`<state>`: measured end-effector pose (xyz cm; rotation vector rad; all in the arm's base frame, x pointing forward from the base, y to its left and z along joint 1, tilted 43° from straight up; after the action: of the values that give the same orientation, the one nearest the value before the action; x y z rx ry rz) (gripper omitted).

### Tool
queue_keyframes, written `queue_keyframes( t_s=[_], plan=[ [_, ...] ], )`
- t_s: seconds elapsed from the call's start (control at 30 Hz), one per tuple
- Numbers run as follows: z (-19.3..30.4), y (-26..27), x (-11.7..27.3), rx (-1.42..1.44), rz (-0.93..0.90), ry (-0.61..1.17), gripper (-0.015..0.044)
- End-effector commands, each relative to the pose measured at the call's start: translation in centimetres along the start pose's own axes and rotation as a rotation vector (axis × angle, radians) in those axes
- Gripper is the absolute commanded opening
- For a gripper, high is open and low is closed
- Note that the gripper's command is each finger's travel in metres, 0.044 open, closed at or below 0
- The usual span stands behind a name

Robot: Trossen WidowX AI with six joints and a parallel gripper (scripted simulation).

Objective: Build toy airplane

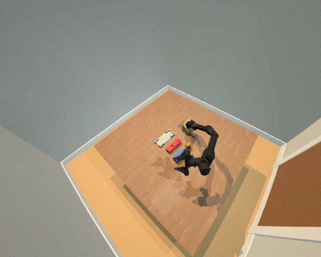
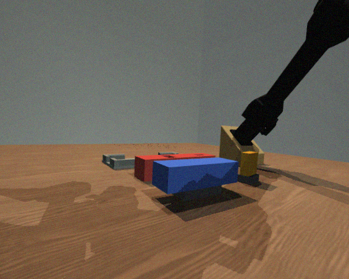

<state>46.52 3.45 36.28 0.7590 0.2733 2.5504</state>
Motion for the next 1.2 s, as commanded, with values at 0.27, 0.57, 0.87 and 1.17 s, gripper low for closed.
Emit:
queue_keyframes(
  t_s=[0.27, 0.57, 0.87, 1.17],
  plan=[
    [-8.7, 1.2, -5.7, -0.517, 0.065, -0.370, 0.0440],
    [-16.8, 3.0, -7.8, -1.040, -0.058, -0.755, 0.0440],
    [-24.1, 4.6, -7.3, -1.584, -0.376, -1.141, 0.0440],
    [-30.0, 6.0, -4.6, -2.120, -0.979, -1.518, 0.0440]
  ],
)
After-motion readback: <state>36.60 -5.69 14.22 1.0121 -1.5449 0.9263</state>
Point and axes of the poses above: the point midway between the two fingers, 35 mm back from their tips, its own x axis back along the fingers, its own y axis across the jaws, z = x × y, the point moved 3 cm from there along x, back along the fingers, and after that the axes turned 2 degrees about -x, right-handed, at the moved point
